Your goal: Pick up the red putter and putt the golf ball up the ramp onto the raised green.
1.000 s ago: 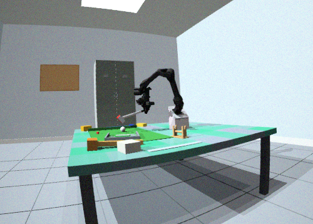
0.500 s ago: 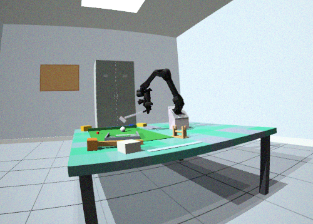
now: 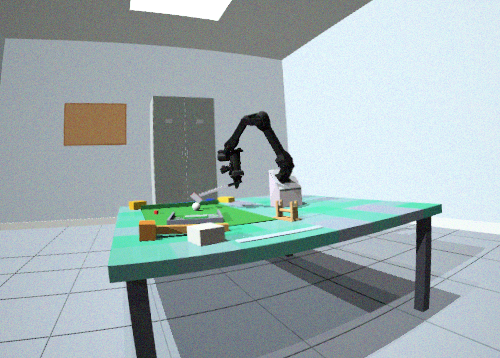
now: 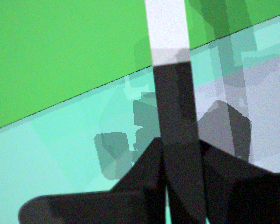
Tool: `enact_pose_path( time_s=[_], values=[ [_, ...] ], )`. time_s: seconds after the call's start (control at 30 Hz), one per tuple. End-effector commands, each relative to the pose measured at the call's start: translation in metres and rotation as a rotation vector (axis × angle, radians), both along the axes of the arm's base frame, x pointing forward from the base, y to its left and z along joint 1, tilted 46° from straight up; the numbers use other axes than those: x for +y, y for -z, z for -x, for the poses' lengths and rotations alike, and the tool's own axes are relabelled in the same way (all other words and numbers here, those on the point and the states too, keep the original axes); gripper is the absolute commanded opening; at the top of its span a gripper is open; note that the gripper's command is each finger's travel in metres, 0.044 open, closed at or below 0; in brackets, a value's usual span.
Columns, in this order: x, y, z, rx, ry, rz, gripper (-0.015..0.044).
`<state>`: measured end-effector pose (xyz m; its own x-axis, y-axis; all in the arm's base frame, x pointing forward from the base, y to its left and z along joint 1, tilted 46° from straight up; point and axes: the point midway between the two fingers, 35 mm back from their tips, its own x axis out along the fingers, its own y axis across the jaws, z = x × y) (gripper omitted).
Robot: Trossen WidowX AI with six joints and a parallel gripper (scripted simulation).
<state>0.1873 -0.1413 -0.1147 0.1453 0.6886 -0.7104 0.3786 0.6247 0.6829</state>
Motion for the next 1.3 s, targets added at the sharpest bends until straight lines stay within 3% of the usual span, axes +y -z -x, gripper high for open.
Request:
enact_pose_path(
  time_s=[0.0,0.63,1.27],
  values=[
    [0.003,0.003,-0.002,-0.004,0.01,-0.002,0.0],
    [0.023,0.022,-0.006,-0.004,0.01,-0.003,0.0],
    [0.007,0.038,0.003,-0.004,0.008,0.001,0.0]
  ],
)
